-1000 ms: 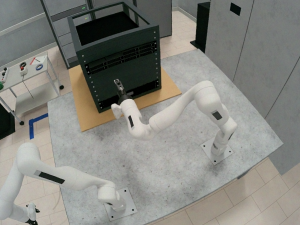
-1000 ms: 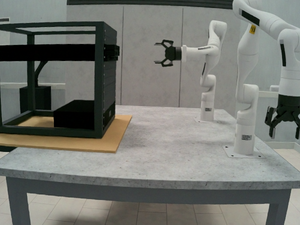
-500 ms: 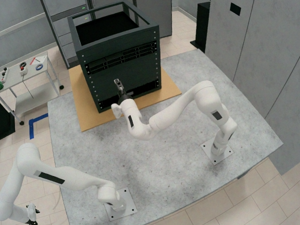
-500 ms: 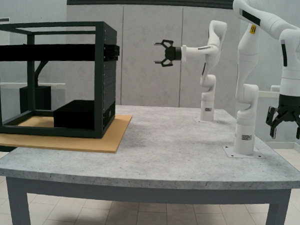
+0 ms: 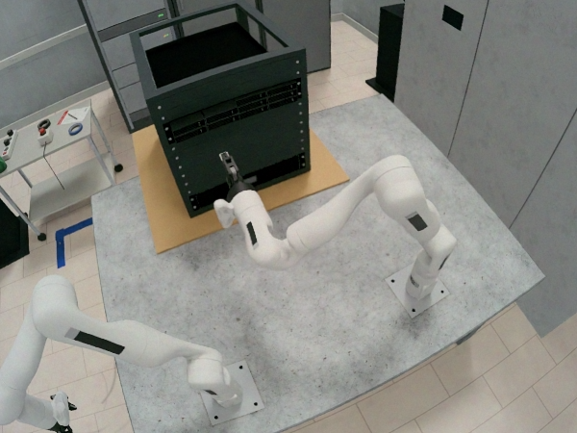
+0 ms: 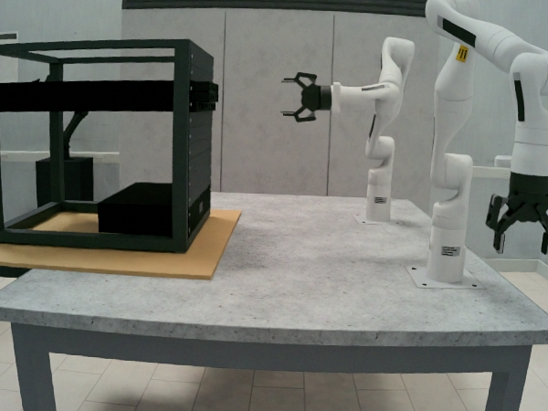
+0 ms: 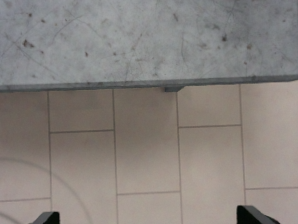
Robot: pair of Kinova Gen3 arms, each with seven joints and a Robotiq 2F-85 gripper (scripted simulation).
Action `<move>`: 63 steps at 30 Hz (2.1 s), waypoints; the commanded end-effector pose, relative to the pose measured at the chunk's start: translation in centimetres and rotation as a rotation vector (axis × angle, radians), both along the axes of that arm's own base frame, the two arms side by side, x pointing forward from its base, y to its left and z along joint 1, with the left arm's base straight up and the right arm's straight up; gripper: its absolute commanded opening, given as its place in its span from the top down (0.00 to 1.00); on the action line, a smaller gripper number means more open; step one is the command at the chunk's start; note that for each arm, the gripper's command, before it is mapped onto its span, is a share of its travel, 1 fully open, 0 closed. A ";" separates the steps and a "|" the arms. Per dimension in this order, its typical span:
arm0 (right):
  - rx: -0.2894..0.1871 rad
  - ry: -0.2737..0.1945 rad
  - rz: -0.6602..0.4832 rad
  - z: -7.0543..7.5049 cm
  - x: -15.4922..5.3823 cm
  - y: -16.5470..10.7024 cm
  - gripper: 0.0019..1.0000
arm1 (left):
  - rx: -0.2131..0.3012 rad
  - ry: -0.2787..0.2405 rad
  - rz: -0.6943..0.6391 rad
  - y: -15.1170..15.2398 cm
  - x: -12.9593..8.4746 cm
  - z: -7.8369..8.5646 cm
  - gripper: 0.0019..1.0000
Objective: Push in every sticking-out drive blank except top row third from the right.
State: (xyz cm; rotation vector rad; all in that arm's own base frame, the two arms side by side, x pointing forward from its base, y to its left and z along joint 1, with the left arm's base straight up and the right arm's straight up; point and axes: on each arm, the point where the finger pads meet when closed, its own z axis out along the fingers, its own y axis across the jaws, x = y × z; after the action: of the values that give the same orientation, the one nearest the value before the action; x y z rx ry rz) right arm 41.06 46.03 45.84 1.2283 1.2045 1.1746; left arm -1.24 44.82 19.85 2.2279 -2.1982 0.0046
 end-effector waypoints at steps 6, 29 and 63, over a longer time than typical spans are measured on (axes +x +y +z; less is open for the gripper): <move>0.002 -0.001 0.000 0.1 0.0 0.0 0.00 | 0.011 -0.006 0.014 0.2 0.0 0.2 0.00; -0.002 -0.007 -0.003 0.5 0.2 -0.1 0.00 | 0.011 -0.006 0.014 0.2 0.0 0.2 0.00; 0.000 -0.008 -0.003 0.5 0.2 -0.1 0.00 | 0.011 -0.006 0.014 0.2 0.0 0.2 0.00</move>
State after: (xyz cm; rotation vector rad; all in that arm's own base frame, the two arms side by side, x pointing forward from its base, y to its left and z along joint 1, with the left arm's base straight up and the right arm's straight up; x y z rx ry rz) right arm 41.27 45.86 45.84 1.2266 1.2042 1.1677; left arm -1.24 44.82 19.85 2.2280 -2.1981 0.0046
